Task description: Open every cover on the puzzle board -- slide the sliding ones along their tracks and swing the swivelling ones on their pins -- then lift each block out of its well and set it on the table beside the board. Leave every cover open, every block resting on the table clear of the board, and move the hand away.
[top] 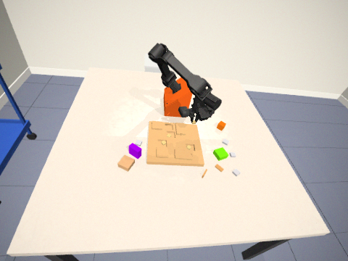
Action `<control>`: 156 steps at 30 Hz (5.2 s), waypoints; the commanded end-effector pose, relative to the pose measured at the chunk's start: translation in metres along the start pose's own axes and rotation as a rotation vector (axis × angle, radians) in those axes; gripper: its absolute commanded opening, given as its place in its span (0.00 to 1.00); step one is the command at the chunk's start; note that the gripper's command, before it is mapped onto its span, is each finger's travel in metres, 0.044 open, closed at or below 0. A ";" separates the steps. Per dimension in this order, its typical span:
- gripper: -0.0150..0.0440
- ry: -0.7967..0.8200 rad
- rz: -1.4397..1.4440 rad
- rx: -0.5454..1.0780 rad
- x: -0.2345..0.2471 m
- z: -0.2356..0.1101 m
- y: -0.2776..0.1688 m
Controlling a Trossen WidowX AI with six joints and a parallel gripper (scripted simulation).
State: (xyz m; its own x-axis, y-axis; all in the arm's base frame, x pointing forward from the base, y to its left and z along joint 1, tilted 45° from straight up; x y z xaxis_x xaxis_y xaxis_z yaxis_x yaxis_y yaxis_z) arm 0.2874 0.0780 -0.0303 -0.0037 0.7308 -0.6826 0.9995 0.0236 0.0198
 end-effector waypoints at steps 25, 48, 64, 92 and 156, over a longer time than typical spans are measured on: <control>0.39 -0.004 0.008 0.001 0.107 0.009 0.001; 0.39 -0.008 0.010 0.000 0.133 0.037 -0.002; 0.39 -0.008 0.010 0.000 0.133 0.064 -0.001; 0.39 -0.012 0.011 0.000 0.131 0.109 -0.003; 0.38 0.010 0.641 0.002 0.062 0.034 0.021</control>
State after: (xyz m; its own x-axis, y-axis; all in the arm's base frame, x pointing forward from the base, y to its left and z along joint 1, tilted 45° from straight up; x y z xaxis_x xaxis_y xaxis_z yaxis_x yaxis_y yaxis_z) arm 0.3058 0.1103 -0.1087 0.4860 0.6523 -0.5816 0.8736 -0.3425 0.3458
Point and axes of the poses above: the point midway between the two fingers, 35 mm back from their tips, its own z axis out along the fingers, its own x axis across the jaws, y = z × x, the point moved 1 cm from there along -z, back along the fingers, and after that the axes turned 14 degrees about z, right-handed, at the moved point
